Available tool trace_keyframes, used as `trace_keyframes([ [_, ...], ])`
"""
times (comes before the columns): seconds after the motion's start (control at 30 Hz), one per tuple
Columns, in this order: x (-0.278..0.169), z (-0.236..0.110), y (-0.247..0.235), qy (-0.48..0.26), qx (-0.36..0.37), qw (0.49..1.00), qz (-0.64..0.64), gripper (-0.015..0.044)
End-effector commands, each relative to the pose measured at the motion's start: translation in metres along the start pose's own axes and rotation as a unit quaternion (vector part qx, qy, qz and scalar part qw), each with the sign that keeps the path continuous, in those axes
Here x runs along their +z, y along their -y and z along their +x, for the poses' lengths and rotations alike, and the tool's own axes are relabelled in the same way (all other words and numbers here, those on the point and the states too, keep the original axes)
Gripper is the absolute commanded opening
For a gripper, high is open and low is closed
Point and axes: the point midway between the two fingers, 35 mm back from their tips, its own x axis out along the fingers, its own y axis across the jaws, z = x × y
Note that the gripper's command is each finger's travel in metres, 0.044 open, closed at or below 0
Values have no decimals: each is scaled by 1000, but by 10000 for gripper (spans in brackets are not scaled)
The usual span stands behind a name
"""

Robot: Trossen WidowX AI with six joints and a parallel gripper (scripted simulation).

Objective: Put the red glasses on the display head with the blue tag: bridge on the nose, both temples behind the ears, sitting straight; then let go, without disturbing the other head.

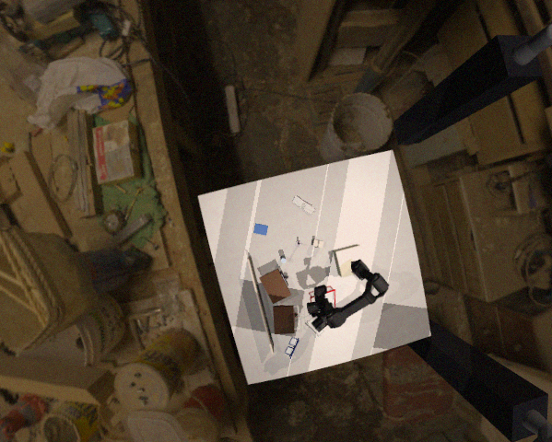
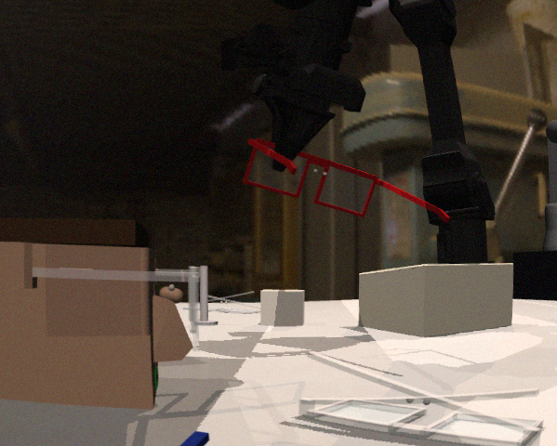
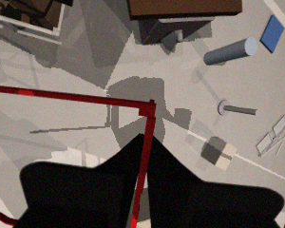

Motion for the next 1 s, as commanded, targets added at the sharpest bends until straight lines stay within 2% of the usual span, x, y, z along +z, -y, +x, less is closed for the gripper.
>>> trace_keyframes([
  [0.0, -11, -8, -4, 16, -4, 998, 59, 0],
  [0.47, -38, -25, -18, 66, 5, 971, 231, 0],
  [0.97, -66, -41, -28, 112, 45, 905, 408, 0],
])
